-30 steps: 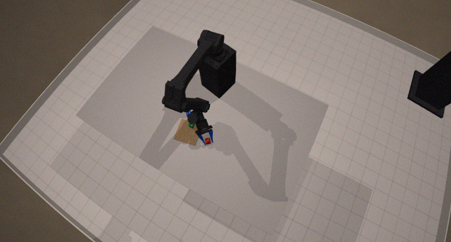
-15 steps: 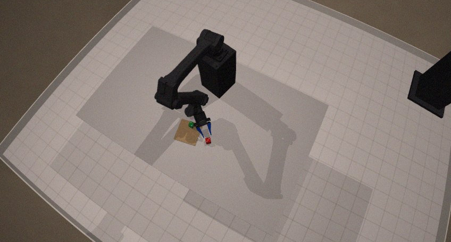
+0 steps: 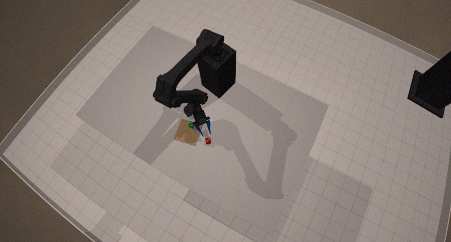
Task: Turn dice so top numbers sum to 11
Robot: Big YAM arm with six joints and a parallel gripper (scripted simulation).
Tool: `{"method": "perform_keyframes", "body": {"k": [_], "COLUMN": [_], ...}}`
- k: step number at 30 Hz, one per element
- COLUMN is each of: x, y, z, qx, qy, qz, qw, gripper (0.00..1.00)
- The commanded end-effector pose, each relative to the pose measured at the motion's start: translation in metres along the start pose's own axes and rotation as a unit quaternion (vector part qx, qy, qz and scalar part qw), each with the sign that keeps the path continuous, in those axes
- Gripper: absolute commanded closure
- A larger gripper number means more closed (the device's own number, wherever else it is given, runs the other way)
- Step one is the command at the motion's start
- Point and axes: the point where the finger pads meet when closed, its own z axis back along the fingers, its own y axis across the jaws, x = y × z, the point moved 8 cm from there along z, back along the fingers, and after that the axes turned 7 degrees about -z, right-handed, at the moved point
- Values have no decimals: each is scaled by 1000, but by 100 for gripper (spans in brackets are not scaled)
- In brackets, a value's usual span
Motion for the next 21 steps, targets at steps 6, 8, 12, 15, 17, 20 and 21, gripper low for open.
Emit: {"method": "perform_keyframes", "body": {"k": [6, 8, 12, 15, 17, 20, 21], "x": [36, 43, 55, 60, 63, 62, 62], "y": [2, 4, 6, 7, 1, 3, 3], "z": [14, 18, 25, 27, 22, 23, 23], "qx": [2, 3, 3, 3, 0, 1, 1], "qy": [-5, -5, -5, -6, -12, -9, -9], "qz": [8, 8, 7, 8, 14, 14, 14], "qw": [1000, 1000, 1000, 1000, 1000, 1000, 1000], "gripper": [55, 55, 55, 55, 55, 55, 55]}}
